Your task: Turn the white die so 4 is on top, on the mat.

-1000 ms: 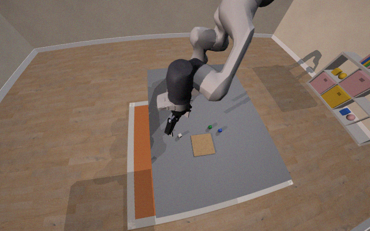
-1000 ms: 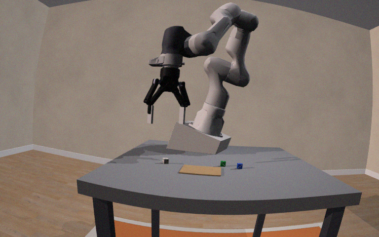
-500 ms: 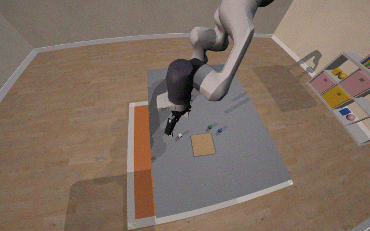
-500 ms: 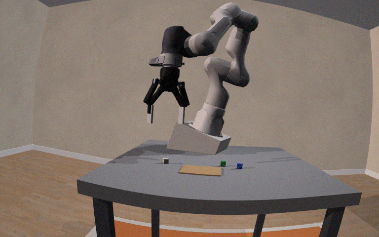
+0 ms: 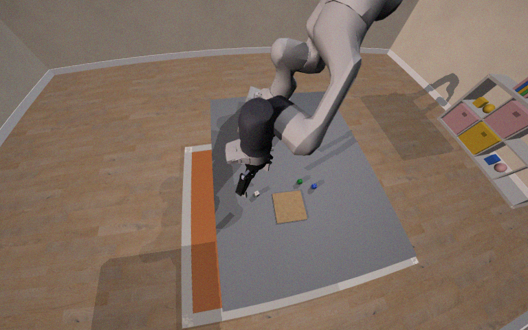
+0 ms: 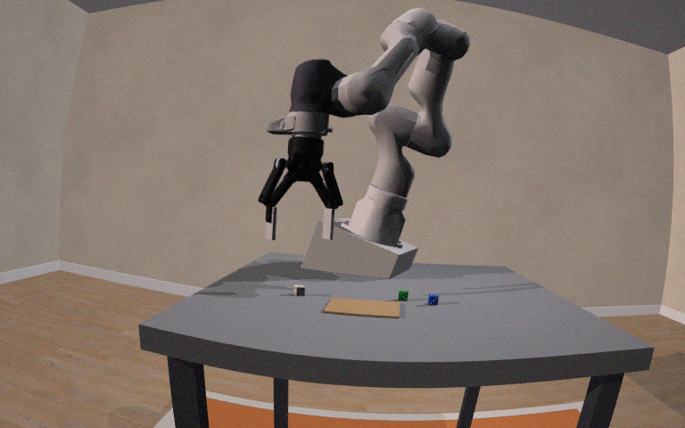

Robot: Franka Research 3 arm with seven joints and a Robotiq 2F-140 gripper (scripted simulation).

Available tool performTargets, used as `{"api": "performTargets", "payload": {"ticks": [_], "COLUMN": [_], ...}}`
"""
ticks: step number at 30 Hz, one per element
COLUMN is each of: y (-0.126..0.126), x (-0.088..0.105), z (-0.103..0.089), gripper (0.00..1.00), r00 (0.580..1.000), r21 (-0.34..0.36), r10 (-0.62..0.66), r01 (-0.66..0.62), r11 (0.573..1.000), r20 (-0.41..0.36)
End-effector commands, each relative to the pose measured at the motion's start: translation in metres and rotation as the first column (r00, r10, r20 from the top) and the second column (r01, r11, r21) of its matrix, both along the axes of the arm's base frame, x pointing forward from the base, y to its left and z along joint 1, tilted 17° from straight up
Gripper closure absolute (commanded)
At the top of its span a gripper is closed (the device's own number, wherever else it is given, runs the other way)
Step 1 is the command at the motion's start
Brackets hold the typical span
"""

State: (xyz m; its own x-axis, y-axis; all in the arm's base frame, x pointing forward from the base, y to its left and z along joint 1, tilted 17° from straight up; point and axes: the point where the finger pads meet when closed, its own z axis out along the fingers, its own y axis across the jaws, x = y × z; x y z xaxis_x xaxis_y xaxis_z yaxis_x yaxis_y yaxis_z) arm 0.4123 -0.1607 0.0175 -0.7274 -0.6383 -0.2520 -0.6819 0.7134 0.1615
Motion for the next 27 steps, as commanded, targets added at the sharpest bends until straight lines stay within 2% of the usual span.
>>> {"api": "performTargets", "payload": {"ticks": [1, 3, 5, 11, 27], "y": [0.004, 0.007, 0.007, 0.014, 0.015], "x": [0.004, 0.006, 0.006, 0.008, 0.008], "z": [-0.022, -0.036, -0.036, -0.059, -0.061], "gripper": [0.00, 0.00, 0.00, 0.00, 0.00], "r00": [0.999, 0.999, 0.999, 0.999, 0.999], "r21": [-0.010, -0.010, -0.010, -0.010, -0.010], "r10": [0.032, 0.032, 0.032, 0.032, 0.032], "r01": [-0.031, -0.031, -0.031, -0.031, -0.031], "r11": [0.999, 0.999, 0.999, 0.999, 0.999], "r20": [0.023, 0.023, 0.023, 0.023, 0.023]}}
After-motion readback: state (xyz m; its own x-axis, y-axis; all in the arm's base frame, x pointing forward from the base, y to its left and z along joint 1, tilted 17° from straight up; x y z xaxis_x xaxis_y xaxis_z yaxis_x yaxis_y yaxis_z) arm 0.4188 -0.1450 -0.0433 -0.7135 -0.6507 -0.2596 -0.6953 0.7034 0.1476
